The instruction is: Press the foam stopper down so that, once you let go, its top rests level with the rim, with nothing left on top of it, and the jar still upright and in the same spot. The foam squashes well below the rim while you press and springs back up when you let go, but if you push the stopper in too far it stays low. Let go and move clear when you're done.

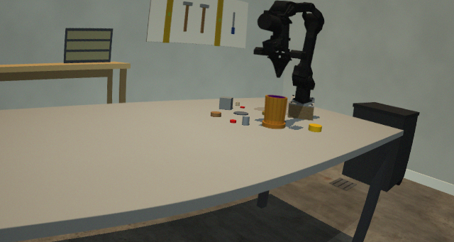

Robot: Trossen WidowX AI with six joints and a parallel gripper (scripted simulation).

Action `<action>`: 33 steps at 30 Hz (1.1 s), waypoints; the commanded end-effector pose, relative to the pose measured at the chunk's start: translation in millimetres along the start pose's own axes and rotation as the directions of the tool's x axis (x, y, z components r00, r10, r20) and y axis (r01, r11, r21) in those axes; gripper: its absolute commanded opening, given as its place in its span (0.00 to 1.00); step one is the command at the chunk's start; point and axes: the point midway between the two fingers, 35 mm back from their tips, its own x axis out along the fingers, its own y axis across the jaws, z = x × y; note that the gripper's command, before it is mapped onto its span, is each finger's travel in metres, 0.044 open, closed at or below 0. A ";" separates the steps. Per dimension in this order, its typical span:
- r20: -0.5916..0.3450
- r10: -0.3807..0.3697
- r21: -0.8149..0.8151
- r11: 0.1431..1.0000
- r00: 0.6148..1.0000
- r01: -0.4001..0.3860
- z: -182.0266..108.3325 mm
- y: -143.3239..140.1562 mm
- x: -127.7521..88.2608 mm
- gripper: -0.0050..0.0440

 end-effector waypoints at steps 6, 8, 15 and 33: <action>0.019 -0.002 -0.001 1.000 1.000 0.002 1.6 0.2 -4.6 0.10; 0.019 -0.002 -0.001 1.000 1.000 0.002 1.6 0.2 -4.6 0.10; 0.019 -0.002 -0.001 1.000 1.000 0.002 1.6 0.2 -4.6 0.10; 0.019 -0.002 -0.001 1.000 1.000 0.002 1.6 0.2 -4.6 0.10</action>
